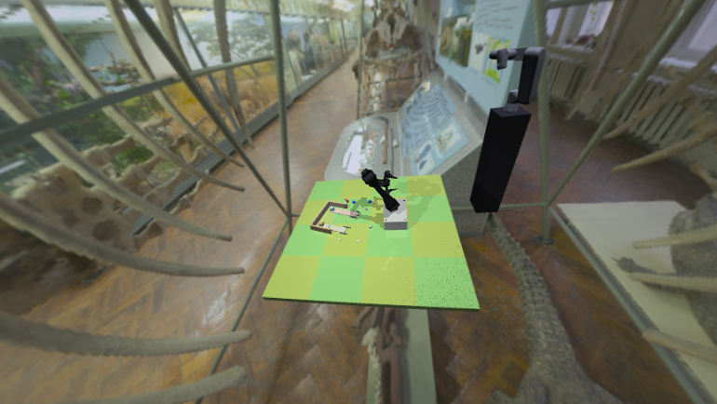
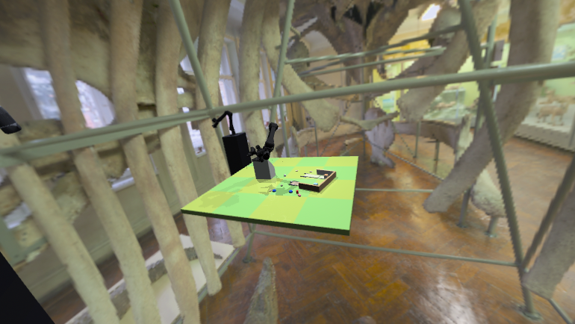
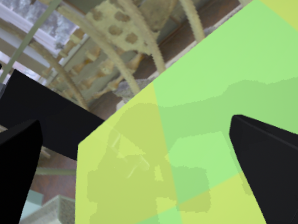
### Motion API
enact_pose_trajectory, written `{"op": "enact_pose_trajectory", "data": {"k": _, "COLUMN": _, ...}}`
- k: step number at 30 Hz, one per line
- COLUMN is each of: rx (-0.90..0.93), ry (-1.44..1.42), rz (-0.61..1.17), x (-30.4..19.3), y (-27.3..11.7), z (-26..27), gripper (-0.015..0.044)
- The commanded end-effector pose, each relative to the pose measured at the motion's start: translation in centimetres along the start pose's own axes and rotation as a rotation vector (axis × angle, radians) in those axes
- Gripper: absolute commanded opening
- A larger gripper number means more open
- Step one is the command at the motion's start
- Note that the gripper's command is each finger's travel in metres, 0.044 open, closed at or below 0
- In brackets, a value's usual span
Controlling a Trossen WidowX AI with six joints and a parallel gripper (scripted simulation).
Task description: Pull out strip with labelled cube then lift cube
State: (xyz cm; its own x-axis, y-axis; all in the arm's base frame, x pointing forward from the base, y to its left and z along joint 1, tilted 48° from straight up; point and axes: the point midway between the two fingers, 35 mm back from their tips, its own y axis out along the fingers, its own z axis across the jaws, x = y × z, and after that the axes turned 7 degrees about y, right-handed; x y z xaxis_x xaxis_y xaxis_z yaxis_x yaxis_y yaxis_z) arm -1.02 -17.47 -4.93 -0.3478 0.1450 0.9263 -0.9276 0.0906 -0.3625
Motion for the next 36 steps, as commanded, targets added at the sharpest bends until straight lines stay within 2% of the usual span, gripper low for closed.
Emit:
{"op": "enact_pose_trajectory", "data": {"k": 1, "rx": -0.004, "ry": -0.006, "rz": 0.010, "x": -0.2, "y": 0.0, "z": -0.1, "gripper": 0.0400}}
{"op": "enact_pose_trajectory", "data": {"k": 3, "rx": -0.032, "ry": -0.057, "rz": 0.093, "x": -1.4, "y": -0.3, "z": -0.9, "gripper": 0.0400}}
{"op": "enact_pose_trajectory", "data": {"k": 7, "rx": -0.055, "ry": -0.244, "rz": 0.385, "x": -5.5, "y": -2.1, "z": -2.9, "gripper": 0.0400}}
{"op": "enact_pose_trajectory", "data": {"k": 13, "rx": 0.119, "ry": -0.595, "rz": 0.870, "x": -10.9, "y": -7.7, "z": -4.8, "gripper": 0.0400}}
{"op": "enact_pose_trajectory", "data": {"k": 16, "rx": 0.284, "ry": -0.765, "rz": 1.077, "x": -12.4, "y": -11.2, "z": -5.5, "gripper": 0.0400}}
{"op": "enact_pose_trajectory", "data": {"k": 26, "rx": 0.845, "ry": -1.135, "rz": 1.456, "x": -12.8, "y": -19.7, "z": -7.7, "gripper": 0.0400}}
{"op": "enact_pose_trajectory", "data": {"k": 30, "rx": 1.149, "ry": -1.264, "rz": 1.561, "x": -11.6, "y": -23.1, "z": -9.0, "gripper": 0.0400}}
{"op": "enact_pose_trajectory", "data": {"k": 36, "rx": 1.700, "ry": -1.418, "rz": 1.631, "x": -8.6, "y": -27.4, "z": -11.5, "gripper": 0.0400}}
